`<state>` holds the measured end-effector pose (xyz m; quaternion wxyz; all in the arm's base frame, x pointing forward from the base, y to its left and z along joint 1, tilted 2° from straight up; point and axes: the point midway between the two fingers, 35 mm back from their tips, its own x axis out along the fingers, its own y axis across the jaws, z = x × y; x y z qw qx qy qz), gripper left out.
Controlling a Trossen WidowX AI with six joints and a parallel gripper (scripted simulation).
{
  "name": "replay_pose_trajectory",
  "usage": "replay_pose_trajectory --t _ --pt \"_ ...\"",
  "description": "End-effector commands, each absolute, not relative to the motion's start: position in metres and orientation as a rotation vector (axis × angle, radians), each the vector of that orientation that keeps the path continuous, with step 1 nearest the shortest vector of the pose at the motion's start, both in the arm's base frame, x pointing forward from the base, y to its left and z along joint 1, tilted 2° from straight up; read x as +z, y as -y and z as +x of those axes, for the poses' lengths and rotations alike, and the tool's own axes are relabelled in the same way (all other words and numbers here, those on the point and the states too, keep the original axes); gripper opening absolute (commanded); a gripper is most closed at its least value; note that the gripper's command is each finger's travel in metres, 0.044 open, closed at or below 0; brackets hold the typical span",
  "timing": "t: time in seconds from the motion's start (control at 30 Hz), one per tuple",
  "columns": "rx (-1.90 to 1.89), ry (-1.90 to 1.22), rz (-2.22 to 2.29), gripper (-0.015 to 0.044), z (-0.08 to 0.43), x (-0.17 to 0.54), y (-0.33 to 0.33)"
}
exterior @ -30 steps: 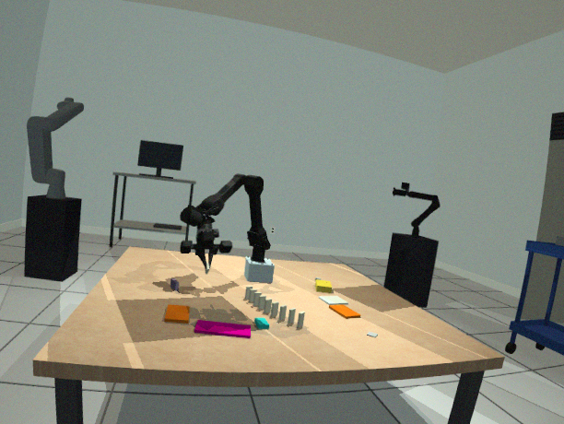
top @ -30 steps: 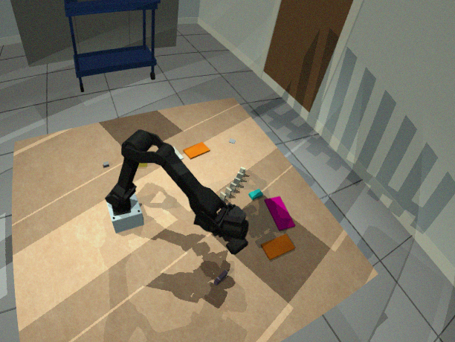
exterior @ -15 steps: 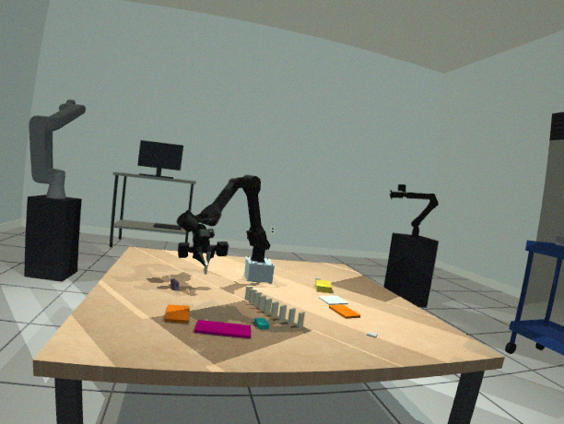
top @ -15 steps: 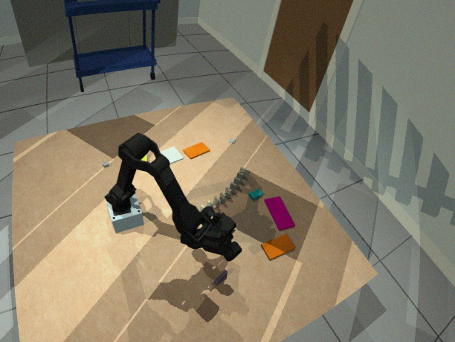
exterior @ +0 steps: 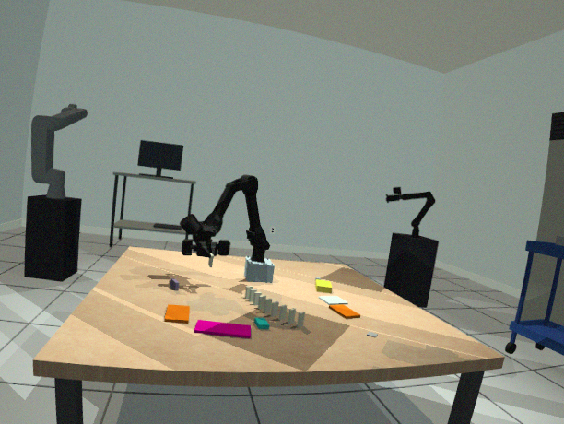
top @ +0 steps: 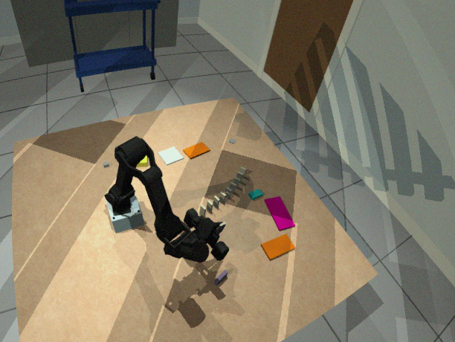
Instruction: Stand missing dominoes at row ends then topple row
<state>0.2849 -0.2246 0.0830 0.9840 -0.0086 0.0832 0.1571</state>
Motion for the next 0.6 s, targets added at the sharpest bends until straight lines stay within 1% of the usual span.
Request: replay_pose_trajectory --t 0.0,0.13,0.57 --pt "0.348 -0.097 -0.02 0.0023 0.2717 0.085 0.2157" --pt "0.37 -0.05 -0.029 0.0023 0.2622 0.0872 0.2096" --pt "0.37 -0.05 -0.029 0.0023 0.2622 0.0872 0.2096"
